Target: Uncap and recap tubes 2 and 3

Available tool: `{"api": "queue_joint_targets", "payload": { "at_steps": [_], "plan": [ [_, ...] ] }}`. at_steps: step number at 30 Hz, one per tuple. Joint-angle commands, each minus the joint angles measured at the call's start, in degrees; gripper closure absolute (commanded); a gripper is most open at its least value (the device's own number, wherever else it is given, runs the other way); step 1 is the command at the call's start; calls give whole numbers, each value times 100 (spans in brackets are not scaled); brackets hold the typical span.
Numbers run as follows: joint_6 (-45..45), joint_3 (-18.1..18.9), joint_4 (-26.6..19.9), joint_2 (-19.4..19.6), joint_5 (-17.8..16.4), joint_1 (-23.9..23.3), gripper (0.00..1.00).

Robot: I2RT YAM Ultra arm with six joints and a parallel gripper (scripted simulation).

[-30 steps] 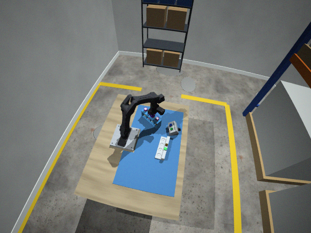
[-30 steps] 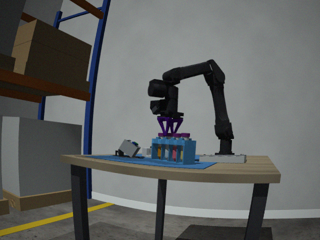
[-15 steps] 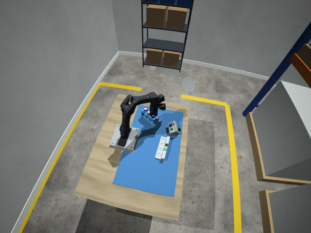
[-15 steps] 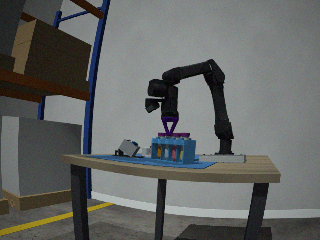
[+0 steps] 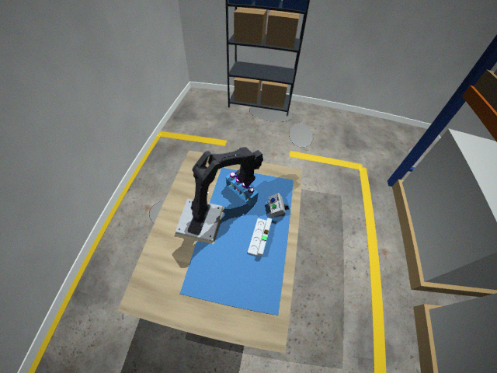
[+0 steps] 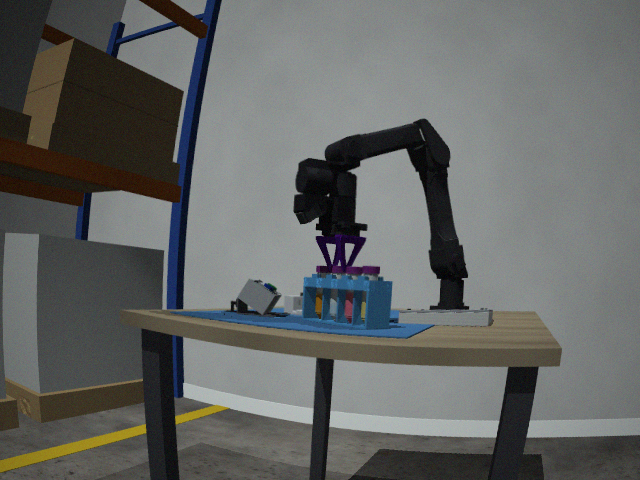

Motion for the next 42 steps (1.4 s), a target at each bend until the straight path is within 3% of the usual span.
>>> {"api": "queue_joint_targets", "payload": {
  "at_steps": [1,11,18,19,33,42],
  "plan": [
    [-1350,28,-1,-46,0,1,51],
    [-4134,24,3,-45,0,0,51],
    [-4135,15,13,-44,0,0,51],
    [-4135,15,13,-44,0,0,100],
    [-4134,16,13,-43,0,0,100],
    [-1557,9,21,-43,0,-1,100]
  ]
}}
